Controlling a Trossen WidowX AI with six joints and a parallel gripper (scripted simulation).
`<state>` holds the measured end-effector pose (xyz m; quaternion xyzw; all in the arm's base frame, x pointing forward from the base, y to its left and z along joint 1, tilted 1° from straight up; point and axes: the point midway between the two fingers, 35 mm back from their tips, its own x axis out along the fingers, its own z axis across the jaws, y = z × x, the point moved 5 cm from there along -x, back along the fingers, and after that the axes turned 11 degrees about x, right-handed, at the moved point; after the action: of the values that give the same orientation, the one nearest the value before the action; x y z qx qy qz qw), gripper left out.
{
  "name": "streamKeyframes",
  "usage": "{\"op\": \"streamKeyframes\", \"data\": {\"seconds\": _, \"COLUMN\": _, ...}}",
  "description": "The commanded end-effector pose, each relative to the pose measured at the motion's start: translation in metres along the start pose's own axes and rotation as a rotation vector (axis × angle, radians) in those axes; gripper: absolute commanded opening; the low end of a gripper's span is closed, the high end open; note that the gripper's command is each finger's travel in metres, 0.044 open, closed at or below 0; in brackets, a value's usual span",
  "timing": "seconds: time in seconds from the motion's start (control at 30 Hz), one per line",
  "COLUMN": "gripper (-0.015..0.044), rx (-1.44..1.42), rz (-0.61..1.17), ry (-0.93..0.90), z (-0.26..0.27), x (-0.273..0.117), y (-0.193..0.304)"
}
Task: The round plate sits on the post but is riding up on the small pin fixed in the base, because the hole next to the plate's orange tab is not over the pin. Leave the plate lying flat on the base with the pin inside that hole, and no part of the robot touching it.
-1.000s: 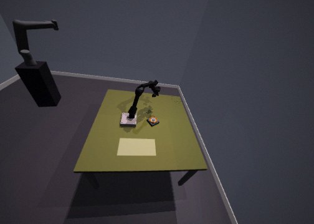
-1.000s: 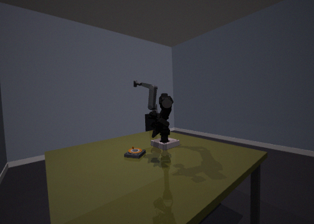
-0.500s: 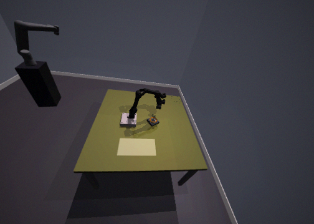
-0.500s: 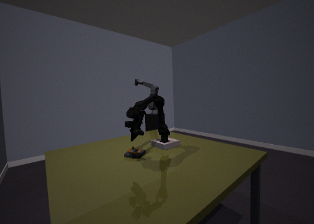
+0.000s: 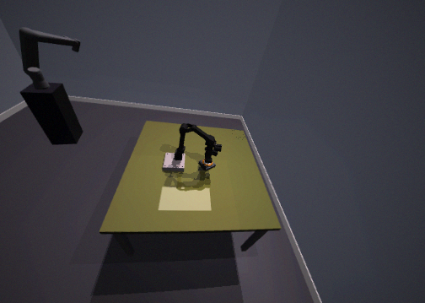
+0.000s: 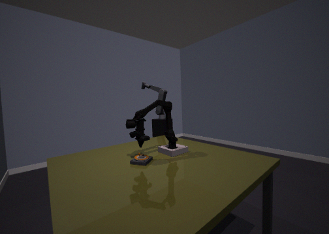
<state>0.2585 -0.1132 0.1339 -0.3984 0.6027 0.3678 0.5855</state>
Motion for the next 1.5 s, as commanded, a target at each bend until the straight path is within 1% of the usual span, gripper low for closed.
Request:
{"op": "streamKeyframes", "data": {"seconds": 0.0, "gripper": 0.0000, "rx": -0.035, "rz": 0.015, "ry": -0.028, "z": -0.006, "x": 0.002, "y": 0.006}}
{"op": "streamKeyframes", "data": {"seconds": 0.17, "gripper": 0.0000, "rx": -0.035, "rz": 0.015, "ry": -0.028, "z": -0.006, "x": 0.009, "y": 0.005}}
{"op": "streamKeyframes", "data": {"seconds": 0.43, "gripper": 0.0000, "rx": -0.035, "rz": 0.015, "ry": -0.028, "z": -0.005, "x": 0.049, "y": 0.006}}
{"op": "streamKeyframes", "data": {"seconds": 1.47, "gripper": 0.0000, "rx": -0.034, "rz": 0.012, "ry": -0.028, "z": -0.005, "x": 0.050, "y": -0.025}}
